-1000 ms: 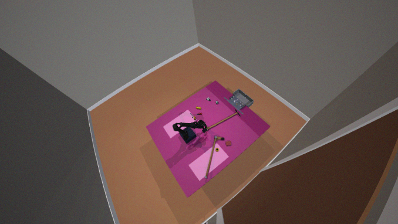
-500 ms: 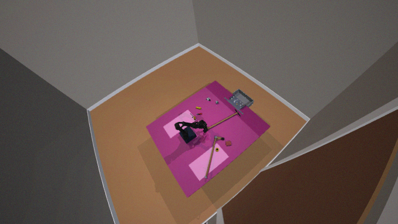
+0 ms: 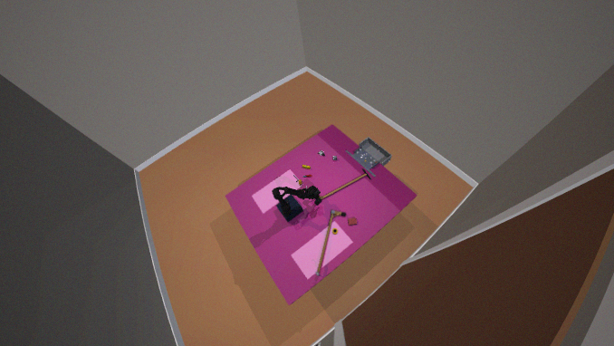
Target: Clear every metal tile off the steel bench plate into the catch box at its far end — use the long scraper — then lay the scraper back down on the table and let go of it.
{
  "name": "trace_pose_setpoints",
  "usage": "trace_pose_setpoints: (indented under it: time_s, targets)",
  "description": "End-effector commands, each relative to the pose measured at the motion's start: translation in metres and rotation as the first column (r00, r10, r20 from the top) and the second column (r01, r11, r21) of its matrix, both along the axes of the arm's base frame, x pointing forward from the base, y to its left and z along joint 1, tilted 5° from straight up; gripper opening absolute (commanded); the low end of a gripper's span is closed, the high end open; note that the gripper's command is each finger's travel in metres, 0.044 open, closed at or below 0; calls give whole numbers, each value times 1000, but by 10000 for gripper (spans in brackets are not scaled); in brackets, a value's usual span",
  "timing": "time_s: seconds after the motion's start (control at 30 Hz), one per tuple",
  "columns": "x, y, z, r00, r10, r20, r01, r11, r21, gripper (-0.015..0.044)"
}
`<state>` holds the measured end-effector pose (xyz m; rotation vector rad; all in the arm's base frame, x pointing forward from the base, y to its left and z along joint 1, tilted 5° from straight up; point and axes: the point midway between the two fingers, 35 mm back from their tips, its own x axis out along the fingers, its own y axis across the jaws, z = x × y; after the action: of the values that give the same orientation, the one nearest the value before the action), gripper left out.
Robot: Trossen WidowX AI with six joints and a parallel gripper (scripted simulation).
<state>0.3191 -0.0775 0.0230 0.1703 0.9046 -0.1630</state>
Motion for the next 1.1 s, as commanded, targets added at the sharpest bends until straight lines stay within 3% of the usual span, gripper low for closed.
trace_pose_setpoints:
  time_s: [0.0, 0.33, 0.53, 0.6, 1.07]
  targets:
    - [0, 0, 1, 1000, 0, 3, 0, 1000, -1, 361]
    - [0, 0, 1, 1000, 0, 3, 0, 1000, -1, 99]
    - [0, 0, 1, 1000, 0, 3, 0, 1000, -1, 59]
    - [0, 0, 2, 1000, 0, 3, 0, 1000, 0, 6]
    - [2, 8, 4, 1000, 15, 4, -15, 1000, 2, 0]
